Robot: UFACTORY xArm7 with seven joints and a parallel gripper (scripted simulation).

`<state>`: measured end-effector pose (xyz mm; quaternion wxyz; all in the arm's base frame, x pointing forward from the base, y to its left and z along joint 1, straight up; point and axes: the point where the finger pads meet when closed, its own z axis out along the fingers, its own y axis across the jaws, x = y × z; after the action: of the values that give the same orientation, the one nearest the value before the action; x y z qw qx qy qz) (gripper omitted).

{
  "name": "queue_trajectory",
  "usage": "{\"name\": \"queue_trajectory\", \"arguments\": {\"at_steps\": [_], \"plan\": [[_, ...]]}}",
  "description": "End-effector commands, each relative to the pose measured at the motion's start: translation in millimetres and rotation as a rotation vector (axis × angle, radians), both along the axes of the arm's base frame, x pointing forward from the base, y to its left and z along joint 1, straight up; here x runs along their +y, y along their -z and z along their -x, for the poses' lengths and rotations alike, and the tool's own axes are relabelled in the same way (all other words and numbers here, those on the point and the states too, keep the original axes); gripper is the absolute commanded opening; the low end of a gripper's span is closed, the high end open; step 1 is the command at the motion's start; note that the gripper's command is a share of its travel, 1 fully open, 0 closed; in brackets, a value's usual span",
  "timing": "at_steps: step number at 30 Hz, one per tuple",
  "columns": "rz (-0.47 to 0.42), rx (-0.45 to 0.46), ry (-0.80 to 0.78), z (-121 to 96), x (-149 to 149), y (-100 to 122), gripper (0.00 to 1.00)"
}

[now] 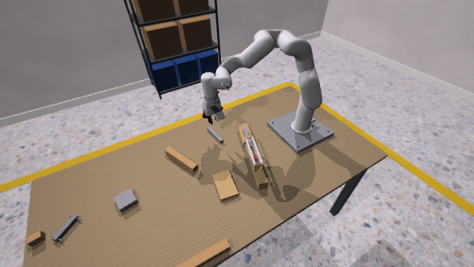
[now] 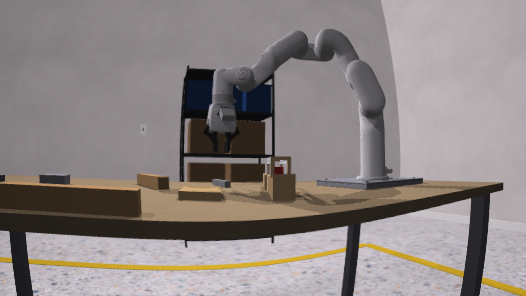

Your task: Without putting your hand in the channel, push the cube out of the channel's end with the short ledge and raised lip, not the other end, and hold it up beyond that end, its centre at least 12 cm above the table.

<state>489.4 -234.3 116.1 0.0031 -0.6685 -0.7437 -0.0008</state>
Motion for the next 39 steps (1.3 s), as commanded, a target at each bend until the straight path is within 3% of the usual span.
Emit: {"name": "queue_trajectory", "arguments": {"at_steps": [1,14,18,26,39], "plan": [[0.002,-0.004,0.0,-1,-1,-2,0.38],[0.002,-0.004,-0.001,-1,-1,2,0.38],[0.002,-0.004,-0.001,-2,-1,18,0.38],[0.002,-0.004,-0.001,-3,-1,72,0.38],[0.002,-0.004,-0.001,-4,-1,89,0.38]]}}
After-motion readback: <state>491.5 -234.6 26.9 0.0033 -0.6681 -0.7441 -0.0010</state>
